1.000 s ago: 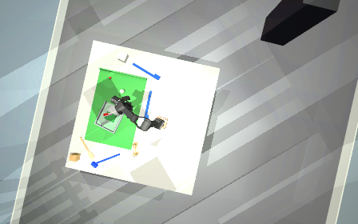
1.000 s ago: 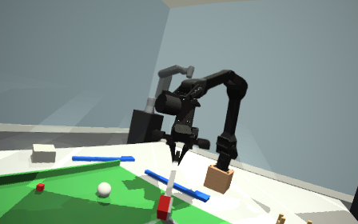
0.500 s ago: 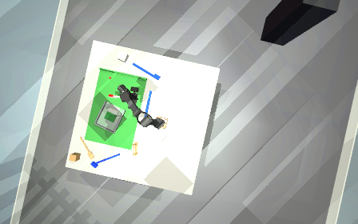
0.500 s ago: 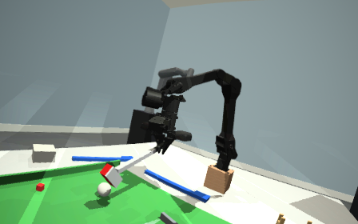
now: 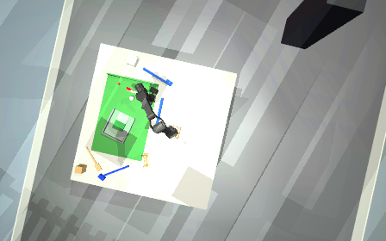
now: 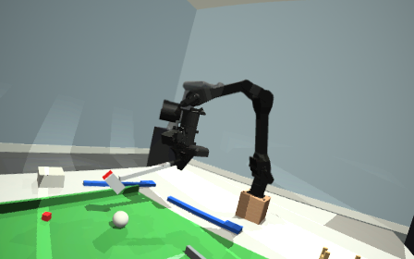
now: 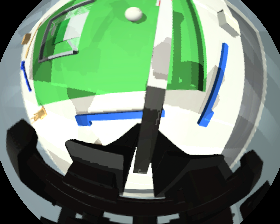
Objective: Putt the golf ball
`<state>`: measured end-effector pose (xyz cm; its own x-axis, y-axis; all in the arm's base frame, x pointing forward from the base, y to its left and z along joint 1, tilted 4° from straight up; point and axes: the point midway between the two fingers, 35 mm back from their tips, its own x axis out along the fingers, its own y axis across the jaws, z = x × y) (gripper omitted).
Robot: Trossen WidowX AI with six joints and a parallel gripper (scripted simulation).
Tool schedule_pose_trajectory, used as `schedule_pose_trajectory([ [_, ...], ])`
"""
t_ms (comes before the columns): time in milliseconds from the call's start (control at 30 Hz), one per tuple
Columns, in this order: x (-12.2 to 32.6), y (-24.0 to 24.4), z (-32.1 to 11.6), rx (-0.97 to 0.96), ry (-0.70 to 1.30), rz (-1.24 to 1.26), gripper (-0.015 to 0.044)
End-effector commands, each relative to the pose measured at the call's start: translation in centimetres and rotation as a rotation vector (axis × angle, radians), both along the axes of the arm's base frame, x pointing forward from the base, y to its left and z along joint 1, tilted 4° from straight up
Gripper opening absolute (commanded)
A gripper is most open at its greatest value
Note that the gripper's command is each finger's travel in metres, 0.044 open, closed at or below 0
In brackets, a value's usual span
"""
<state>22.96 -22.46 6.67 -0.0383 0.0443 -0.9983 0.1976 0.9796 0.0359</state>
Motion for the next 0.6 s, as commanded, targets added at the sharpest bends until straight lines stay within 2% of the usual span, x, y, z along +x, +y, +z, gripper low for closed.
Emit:
schedule_pose_trajectory([
  [0, 0.0, -0.3, -0.3, -0.007, -0.001, -0.012, 0.0000],
  [267, -0.1, -0.1, -3.7, -0.007, -0.001, -0.012, 0.0000],
  [567, -0.1, -0.1, -4.5, -0.007, -0.001, -0.012, 0.0000],
])
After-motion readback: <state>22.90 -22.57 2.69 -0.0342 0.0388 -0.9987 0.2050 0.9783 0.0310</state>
